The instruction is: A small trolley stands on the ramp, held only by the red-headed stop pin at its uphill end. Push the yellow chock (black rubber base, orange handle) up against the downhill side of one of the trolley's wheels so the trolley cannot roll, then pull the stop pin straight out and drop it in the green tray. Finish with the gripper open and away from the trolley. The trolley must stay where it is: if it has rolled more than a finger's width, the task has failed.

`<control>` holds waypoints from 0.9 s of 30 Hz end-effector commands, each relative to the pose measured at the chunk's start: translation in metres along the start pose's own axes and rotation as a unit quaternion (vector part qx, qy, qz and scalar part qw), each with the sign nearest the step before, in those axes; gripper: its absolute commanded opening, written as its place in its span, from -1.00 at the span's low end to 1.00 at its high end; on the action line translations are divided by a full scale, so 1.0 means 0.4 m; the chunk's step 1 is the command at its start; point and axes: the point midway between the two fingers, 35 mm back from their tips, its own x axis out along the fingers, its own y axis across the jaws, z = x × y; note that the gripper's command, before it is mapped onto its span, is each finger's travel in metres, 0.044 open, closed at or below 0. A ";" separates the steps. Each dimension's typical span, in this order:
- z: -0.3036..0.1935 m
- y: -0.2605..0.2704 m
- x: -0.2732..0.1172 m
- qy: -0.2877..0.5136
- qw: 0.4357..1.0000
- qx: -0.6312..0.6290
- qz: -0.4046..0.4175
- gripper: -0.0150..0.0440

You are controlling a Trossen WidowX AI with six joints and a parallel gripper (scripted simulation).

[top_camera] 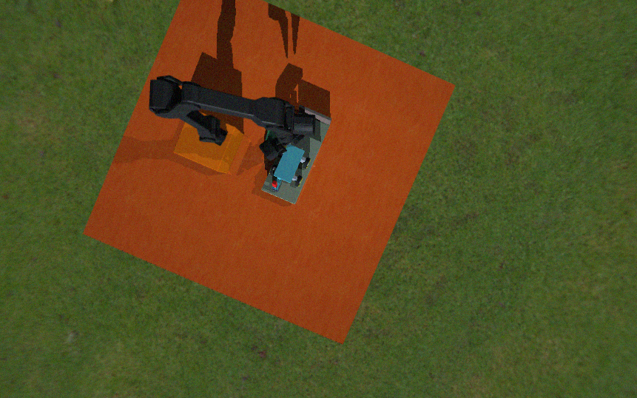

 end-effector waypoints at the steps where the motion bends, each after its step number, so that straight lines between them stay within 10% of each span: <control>1: -0.069 0.083 -0.007 0.014 0.986 0.161 0.027 0.15; 12: -0.172 0.287 -0.023 0.052 0.867 0.488 0.088 0.15; 27: -0.173 0.292 -0.011 0.053 0.864 0.493 0.089 0.15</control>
